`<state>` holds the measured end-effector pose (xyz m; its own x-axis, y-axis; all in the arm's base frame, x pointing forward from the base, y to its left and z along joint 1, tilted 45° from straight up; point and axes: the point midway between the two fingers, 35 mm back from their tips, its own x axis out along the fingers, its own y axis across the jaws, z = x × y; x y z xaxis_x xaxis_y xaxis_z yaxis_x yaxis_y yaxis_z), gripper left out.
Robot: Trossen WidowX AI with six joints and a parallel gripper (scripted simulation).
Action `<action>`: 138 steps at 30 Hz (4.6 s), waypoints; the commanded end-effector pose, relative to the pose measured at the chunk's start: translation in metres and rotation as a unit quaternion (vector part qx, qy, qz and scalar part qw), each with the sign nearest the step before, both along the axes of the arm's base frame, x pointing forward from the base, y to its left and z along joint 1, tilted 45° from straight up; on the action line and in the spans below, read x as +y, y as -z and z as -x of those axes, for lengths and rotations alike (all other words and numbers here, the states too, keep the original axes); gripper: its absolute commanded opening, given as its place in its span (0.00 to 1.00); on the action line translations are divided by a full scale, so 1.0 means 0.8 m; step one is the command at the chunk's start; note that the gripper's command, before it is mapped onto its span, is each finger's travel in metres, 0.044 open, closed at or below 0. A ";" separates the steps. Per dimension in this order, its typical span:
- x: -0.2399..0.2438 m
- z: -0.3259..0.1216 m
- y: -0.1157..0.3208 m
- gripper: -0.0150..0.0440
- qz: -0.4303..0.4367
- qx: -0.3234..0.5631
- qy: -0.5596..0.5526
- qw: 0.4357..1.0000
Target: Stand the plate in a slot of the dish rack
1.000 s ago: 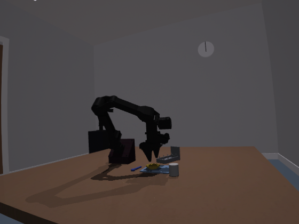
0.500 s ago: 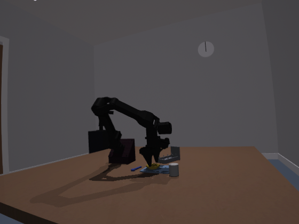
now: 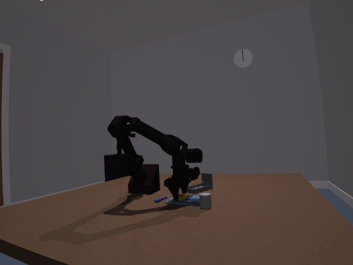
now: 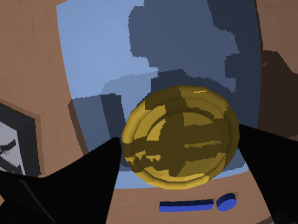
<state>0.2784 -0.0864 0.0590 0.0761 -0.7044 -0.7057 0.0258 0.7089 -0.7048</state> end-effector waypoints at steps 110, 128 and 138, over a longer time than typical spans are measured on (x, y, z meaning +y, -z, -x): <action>0.198 0.064 0.044 0.25 -0.270 0.148 0.032 0.951; 0.181 0.058 0.072 0.25 -0.416 0.172 -0.120 0.885; 0.173 0.053 0.081 0.25 -0.470 0.149 -0.227 0.840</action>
<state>0.2349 0.0516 -0.0064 -0.1161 0.1899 -0.9749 -0.4357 0.8723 0.2218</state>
